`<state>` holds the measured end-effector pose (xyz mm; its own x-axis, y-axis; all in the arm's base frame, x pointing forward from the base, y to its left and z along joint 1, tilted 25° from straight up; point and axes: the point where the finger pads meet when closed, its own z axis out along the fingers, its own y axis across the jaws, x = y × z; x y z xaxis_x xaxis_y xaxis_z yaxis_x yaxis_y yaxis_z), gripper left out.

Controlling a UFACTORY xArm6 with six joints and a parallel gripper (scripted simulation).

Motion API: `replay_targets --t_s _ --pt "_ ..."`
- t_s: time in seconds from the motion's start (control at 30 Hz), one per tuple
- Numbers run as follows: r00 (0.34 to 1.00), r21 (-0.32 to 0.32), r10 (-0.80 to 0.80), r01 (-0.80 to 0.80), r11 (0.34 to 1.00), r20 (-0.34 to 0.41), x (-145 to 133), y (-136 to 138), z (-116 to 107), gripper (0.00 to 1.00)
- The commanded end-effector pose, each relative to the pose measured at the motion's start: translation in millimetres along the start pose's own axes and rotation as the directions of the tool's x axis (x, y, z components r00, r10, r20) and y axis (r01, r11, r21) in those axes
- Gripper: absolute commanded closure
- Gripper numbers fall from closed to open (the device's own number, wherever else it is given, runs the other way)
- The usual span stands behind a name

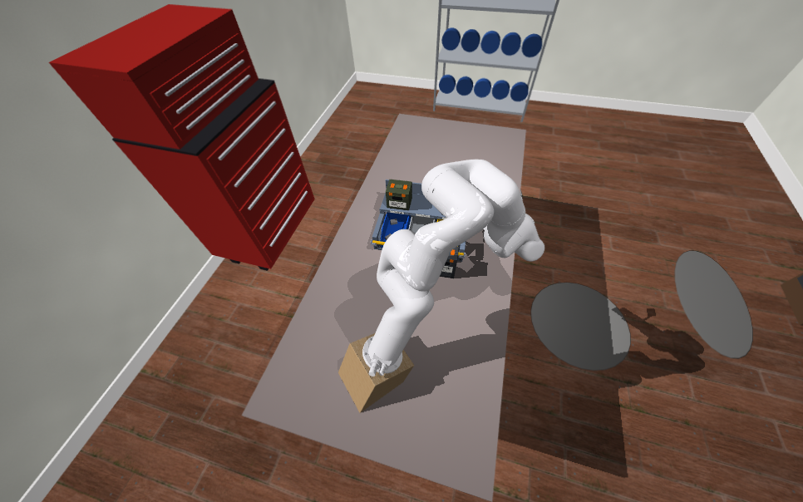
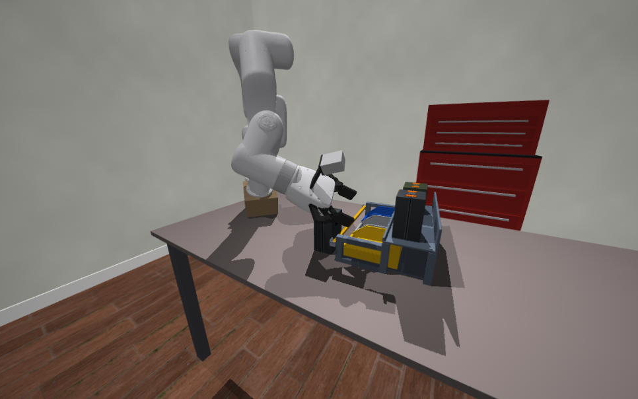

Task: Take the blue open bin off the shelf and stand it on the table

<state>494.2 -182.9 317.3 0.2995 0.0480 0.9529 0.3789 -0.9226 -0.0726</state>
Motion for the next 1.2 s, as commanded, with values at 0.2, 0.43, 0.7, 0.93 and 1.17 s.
replay_targets --t_s 0.2,0.43,0.7,0.93,1.17 --pt "1.0 -0.001 -0.003 0.003 1.0 -0.002 1.8 0.1 -0.3 0.0" --pt "1.0 -0.001 -0.003 0.003 1.0 -0.002 1.8 0.1 -0.3 0.0" --pt "1.0 -0.001 -0.003 0.003 1.0 -0.002 1.8 0.1 -0.3 0.0" --pt "1.0 -0.001 -0.003 0.003 1.0 -0.002 1.8 0.1 -0.3 0.0" --pt "1.0 -0.001 -0.003 0.003 1.0 -0.002 27.6 -14.3 -15.1 0.0"
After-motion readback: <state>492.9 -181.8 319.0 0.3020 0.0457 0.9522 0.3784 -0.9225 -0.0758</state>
